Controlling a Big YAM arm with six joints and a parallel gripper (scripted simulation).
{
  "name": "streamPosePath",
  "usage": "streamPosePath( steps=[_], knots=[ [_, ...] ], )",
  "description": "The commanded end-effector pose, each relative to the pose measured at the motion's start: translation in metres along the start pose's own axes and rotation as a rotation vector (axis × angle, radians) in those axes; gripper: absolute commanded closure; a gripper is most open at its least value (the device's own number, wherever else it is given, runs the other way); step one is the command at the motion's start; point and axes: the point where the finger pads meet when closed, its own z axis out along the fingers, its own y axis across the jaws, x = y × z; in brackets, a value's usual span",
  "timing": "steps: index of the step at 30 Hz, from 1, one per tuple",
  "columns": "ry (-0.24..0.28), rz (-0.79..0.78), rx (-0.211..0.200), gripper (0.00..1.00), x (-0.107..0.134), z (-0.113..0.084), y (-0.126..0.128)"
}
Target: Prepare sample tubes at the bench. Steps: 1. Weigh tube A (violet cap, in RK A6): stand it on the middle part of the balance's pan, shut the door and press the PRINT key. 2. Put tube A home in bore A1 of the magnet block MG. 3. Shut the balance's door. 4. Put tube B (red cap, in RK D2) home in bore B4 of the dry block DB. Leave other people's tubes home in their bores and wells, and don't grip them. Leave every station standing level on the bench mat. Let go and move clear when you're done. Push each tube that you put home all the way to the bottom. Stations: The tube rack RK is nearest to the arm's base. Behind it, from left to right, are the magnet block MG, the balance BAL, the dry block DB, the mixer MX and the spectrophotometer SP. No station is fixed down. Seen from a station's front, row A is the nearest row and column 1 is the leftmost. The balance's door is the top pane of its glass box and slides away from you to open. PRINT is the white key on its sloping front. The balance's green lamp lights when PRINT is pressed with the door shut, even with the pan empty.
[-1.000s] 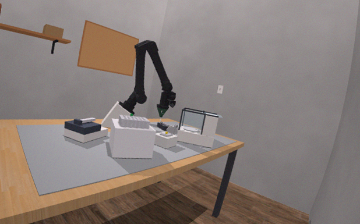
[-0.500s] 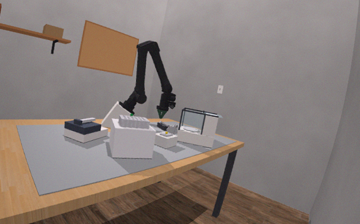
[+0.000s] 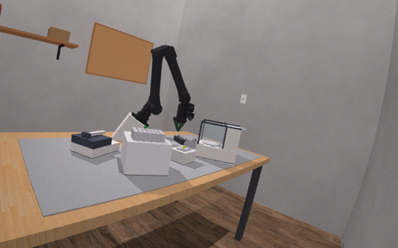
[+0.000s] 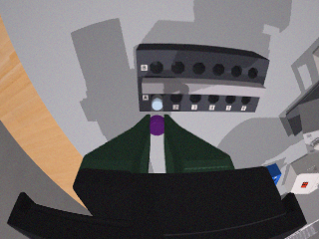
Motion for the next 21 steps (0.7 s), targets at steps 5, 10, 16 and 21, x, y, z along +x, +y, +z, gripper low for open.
streamPosePath(
  steps=[5,10,16,21],
  knots=[
    [-0.028,-0.006,-0.009,0.91,-0.0140,-0.0022,0.0048],
    [-0.029,-0.006,-0.010,0.91,-0.0146,-0.0025,0.0052],
    [-0.031,-0.003,-0.009,0.91,-0.0158,-0.0030,0.0052],
    [-0.033,-0.002,-0.009,0.91,-0.0168,-0.0034,0.0052]
  ],
)
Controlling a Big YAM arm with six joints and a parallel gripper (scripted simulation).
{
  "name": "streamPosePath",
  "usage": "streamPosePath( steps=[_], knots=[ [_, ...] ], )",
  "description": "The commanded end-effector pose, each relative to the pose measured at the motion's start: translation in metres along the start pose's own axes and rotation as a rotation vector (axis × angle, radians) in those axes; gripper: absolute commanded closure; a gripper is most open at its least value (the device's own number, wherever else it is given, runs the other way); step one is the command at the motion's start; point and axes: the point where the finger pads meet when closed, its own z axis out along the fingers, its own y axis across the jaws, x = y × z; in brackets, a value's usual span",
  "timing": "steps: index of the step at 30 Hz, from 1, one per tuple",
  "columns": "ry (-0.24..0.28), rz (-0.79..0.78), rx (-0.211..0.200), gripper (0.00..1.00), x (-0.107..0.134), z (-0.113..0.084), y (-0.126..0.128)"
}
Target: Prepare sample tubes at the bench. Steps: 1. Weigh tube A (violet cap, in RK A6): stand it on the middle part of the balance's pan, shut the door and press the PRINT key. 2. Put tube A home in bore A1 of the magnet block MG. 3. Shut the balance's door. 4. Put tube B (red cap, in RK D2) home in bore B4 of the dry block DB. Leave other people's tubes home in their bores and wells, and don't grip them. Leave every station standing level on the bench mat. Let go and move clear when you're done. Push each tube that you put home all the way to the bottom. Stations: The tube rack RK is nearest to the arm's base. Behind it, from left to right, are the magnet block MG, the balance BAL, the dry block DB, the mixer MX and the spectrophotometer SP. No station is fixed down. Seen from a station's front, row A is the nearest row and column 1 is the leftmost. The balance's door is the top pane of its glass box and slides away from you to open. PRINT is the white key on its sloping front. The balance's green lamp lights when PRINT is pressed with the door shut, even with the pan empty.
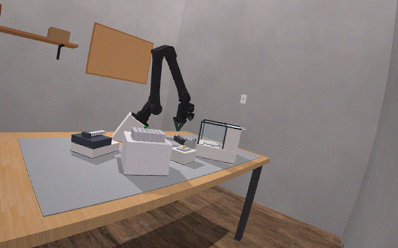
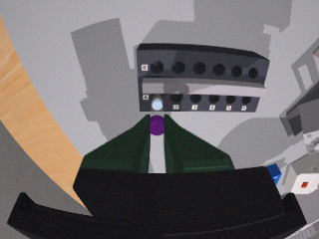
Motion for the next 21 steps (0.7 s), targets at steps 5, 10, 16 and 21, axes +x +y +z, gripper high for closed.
streamPosePath(
  steps=[5,10,16,21],
  knots=[
    [-0.034,-0.001,-0.009,0.91,-0.0176,-0.0038,0.0051],
    [-0.036,0.000,-0.009,0.91,-0.0186,-0.0042,0.0051],
    [-0.038,0.001,-0.010,0.91,-0.0199,-0.0048,0.0052],
    [-0.039,0.002,-0.010,0.91,-0.0205,-0.0051,0.0052]
  ],
)
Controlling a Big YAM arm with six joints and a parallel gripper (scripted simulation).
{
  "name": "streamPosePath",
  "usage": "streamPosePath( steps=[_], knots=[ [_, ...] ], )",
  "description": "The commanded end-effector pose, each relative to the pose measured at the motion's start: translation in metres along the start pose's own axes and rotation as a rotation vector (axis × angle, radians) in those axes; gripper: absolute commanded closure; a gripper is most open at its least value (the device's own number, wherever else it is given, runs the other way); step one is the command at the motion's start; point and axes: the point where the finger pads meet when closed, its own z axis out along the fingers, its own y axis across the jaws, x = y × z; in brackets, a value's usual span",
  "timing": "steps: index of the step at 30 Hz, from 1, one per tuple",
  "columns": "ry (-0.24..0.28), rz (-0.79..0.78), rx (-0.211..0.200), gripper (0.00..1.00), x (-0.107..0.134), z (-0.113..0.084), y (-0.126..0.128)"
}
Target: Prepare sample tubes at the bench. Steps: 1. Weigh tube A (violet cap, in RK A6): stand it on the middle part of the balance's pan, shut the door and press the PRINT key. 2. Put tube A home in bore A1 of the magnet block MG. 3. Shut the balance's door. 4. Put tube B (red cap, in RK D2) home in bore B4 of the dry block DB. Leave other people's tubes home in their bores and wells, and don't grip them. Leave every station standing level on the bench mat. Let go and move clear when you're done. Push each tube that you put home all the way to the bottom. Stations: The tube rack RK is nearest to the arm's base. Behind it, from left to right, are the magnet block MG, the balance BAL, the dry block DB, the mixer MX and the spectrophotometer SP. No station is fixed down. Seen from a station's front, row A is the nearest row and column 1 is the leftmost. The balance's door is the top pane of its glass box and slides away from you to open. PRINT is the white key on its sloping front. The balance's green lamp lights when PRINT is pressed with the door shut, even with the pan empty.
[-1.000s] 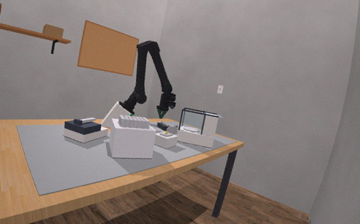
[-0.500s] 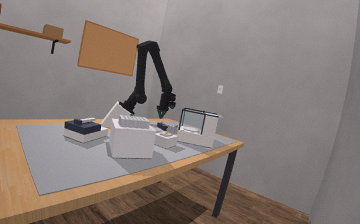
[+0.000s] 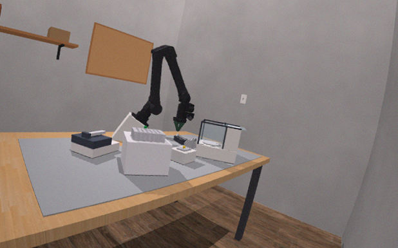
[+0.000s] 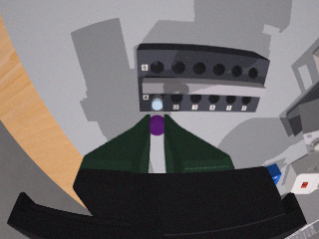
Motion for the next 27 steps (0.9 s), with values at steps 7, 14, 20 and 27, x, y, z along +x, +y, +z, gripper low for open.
streamPosePath(
  steps=[7,14,20,27],
  knots=[
    [-0.042,0.003,-0.010,0.91,-0.0220,-0.0058,0.0052],
    [-0.044,0.003,-0.010,0.91,-0.0235,-0.0064,0.0053],
    [-0.046,0.004,-0.011,0.91,-0.0243,-0.0068,0.0053],
    [-0.048,0.004,-0.011,0.91,-0.0258,-0.0075,0.0054]
  ],
)
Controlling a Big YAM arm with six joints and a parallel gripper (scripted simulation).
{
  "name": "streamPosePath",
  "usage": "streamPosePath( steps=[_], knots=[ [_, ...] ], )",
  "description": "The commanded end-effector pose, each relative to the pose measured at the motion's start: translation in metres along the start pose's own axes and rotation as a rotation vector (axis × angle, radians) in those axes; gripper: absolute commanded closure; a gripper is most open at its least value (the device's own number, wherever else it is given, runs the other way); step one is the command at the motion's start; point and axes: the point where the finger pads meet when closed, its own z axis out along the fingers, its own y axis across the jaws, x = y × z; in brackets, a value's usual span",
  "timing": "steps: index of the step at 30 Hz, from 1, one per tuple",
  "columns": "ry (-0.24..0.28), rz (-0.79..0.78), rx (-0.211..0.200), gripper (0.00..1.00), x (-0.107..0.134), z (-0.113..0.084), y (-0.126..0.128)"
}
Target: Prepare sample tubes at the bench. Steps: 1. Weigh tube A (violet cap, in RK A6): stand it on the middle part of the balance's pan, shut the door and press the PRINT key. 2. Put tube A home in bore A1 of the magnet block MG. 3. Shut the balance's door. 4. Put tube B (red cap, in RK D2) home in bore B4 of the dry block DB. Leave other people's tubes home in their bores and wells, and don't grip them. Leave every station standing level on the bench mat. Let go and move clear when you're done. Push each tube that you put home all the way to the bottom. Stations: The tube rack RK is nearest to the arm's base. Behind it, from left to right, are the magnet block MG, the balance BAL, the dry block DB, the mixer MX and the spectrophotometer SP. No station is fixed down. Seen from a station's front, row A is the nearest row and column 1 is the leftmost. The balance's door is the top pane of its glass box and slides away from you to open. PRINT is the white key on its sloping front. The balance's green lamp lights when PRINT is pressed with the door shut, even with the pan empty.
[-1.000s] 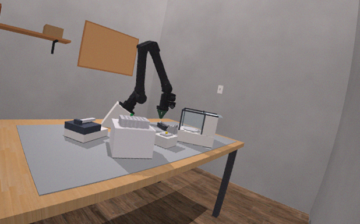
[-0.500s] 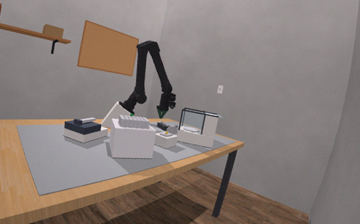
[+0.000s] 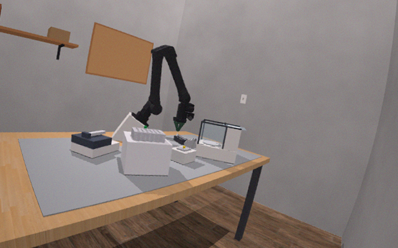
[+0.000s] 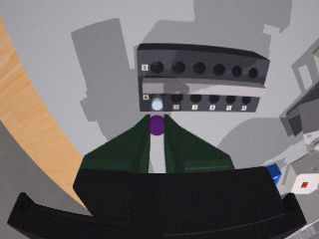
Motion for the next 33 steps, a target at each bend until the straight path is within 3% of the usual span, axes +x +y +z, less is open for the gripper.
streamPosePath(
  steps=[1,15,27,33],
  knots=[
    [-0.048,0.005,-0.011,0.91,-0.026,-0.008,0.005],
    [-0.050,0.005,-0.012,0.91,-0.026,-0.009,0.006],
    [-0.004,-0.001,0.003,0.91,-0.003,0.008,-0.002],
    [-0.004,0.000,0.004,0.91,-0.003,0.010,-0.002]
  ],
)
